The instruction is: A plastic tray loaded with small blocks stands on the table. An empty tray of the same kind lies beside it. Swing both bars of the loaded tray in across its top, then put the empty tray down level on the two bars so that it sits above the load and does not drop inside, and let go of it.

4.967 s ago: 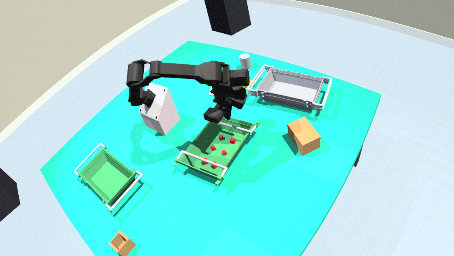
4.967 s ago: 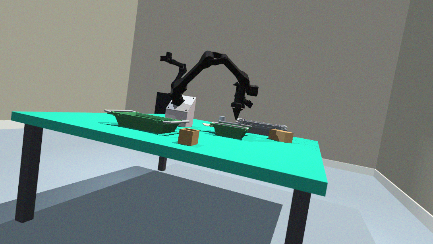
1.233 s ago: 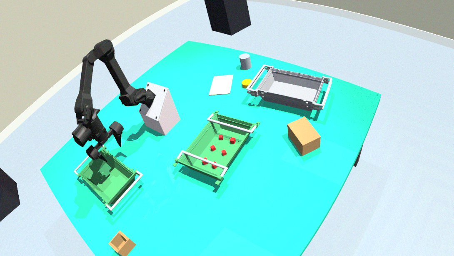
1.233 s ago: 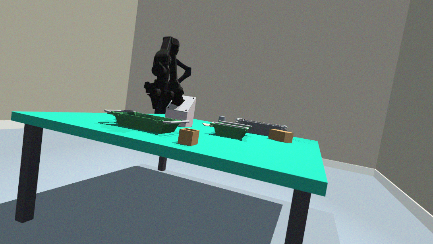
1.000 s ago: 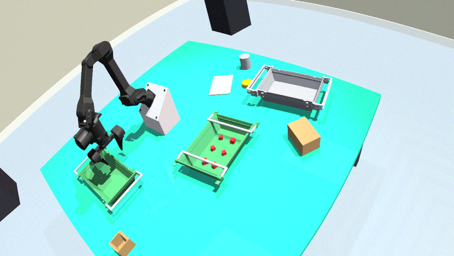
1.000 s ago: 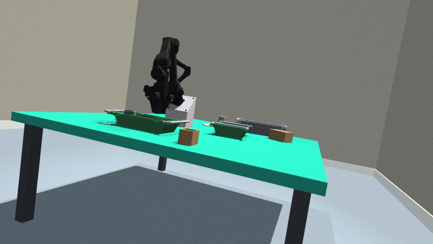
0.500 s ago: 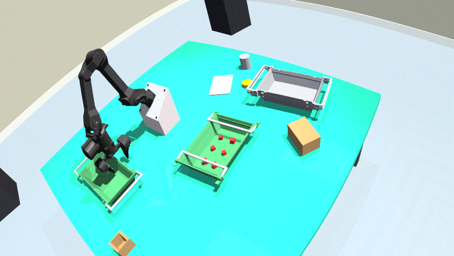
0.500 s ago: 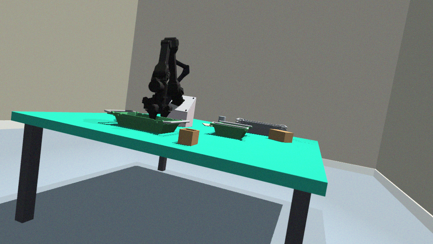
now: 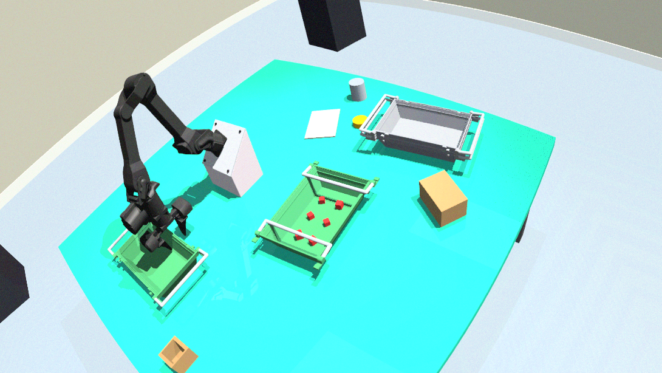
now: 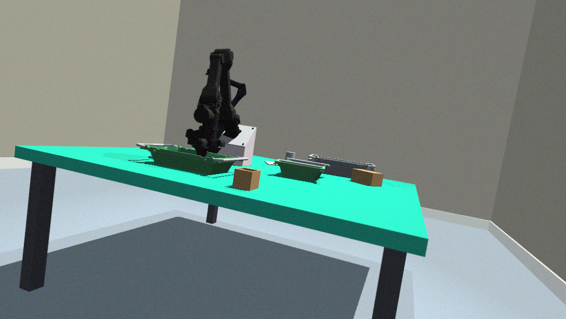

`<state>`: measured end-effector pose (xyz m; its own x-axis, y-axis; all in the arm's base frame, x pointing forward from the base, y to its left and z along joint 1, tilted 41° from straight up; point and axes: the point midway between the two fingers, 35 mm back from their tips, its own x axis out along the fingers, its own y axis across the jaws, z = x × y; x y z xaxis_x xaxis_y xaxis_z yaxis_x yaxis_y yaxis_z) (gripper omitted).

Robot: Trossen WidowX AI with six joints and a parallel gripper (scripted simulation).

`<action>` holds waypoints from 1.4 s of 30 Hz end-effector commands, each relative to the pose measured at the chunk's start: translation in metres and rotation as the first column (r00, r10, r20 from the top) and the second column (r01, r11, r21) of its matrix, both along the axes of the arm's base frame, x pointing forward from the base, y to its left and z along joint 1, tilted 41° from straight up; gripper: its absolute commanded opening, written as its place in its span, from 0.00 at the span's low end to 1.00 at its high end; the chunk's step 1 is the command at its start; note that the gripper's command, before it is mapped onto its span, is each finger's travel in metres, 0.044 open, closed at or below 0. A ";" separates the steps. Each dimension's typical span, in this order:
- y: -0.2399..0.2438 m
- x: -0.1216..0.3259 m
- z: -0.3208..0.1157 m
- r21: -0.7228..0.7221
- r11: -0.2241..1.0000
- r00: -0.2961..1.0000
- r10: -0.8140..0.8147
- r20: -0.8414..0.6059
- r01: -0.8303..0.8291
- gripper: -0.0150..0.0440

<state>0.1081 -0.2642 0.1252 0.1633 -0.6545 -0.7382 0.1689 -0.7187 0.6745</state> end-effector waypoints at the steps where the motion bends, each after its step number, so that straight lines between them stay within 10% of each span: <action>1: 0.000 0.001 0.000 0.001 1.000 1.000 0.007 0.001 -0.007 0.68; 42: 0.018 -0.002 0.025 0.001 1.000 1.000 0.007 0.002 -0.007 0.25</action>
<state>0.1068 -0.2538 0.1404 0.1661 -0.6533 -0.7387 0.1715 -0.7185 0.6740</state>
